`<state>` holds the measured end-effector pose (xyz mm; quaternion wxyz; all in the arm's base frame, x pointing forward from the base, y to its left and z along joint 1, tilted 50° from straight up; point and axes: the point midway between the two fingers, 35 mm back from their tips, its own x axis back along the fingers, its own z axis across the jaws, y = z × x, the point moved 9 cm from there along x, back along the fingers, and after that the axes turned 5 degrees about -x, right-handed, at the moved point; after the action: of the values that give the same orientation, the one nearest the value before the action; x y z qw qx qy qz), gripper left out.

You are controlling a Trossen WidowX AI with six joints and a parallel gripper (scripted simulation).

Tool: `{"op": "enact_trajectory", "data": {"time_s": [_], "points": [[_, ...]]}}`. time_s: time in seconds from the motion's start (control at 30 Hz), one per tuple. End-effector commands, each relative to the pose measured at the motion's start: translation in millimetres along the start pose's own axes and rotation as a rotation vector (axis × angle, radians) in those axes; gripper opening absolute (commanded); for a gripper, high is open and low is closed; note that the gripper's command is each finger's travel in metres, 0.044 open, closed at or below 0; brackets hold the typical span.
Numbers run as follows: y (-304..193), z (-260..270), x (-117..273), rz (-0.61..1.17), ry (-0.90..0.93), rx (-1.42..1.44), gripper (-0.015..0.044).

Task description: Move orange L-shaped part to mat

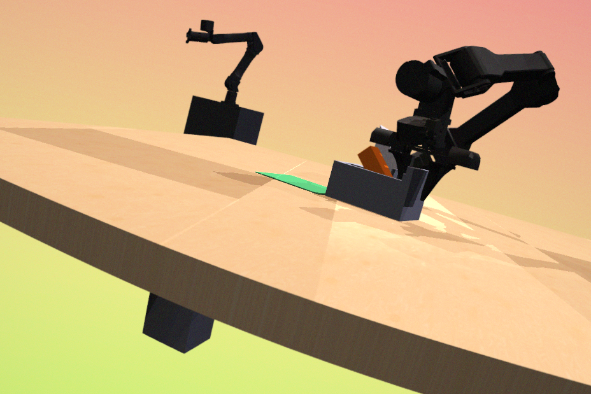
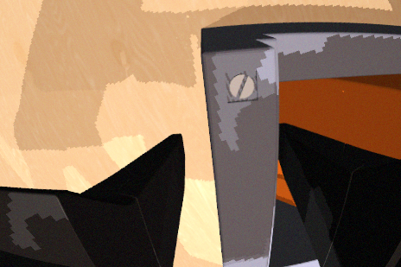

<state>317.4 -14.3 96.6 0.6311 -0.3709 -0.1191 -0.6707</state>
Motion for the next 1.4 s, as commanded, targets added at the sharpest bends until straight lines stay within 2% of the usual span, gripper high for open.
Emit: {"op": "enact_trajectory", "data": {"time_s": [0.0, 0.27, 0.47, 0.53, 1.37], "points": [[-1, 9, 9, -0.005, -0.001, 0.006, 0.0180], [1, 8, 22, -0.007, -0.004, 0.005, 0.0180], [2, -1, 92, -0.007, -0.007, 0.003, 0.0180], [0, -3, 104, -0.005, -0.005, 0.004, 0.0180], [-1, -2, 102, -0.032, -0.001, 0.003, 0.0180]]}}
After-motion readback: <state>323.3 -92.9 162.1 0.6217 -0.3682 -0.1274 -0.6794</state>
